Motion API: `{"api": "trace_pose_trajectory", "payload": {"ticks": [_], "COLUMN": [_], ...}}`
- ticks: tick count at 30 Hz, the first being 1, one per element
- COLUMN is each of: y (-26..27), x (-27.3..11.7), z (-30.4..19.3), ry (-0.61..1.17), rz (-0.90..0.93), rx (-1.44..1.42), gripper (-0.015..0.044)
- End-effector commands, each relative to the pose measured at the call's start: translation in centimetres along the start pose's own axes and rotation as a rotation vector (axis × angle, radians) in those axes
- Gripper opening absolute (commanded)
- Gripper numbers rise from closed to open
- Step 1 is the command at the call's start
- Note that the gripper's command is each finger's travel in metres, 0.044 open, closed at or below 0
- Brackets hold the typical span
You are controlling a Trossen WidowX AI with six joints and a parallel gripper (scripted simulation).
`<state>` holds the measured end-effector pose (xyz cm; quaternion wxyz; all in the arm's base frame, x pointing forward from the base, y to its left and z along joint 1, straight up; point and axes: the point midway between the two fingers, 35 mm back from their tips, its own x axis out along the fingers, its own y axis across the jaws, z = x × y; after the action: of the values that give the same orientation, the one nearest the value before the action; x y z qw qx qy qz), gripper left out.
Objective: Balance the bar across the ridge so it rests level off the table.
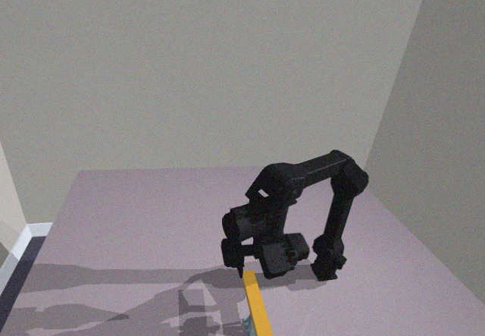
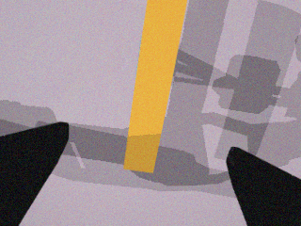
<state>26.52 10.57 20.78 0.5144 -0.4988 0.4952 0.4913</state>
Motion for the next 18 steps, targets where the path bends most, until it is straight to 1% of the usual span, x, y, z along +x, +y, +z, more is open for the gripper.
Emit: {"api": "trace_pose_trajectory", "payload": {"ticks": [1,18], "y": [-0.01,-0.01], "x": [-0.11,-0.11], "z": [0.01,0.01], "ry": [-0.001,-0.001], "rz": [-0.001,-0.001], "rx": [0.0,0.0], "gripper": [0.044,0.044]}}
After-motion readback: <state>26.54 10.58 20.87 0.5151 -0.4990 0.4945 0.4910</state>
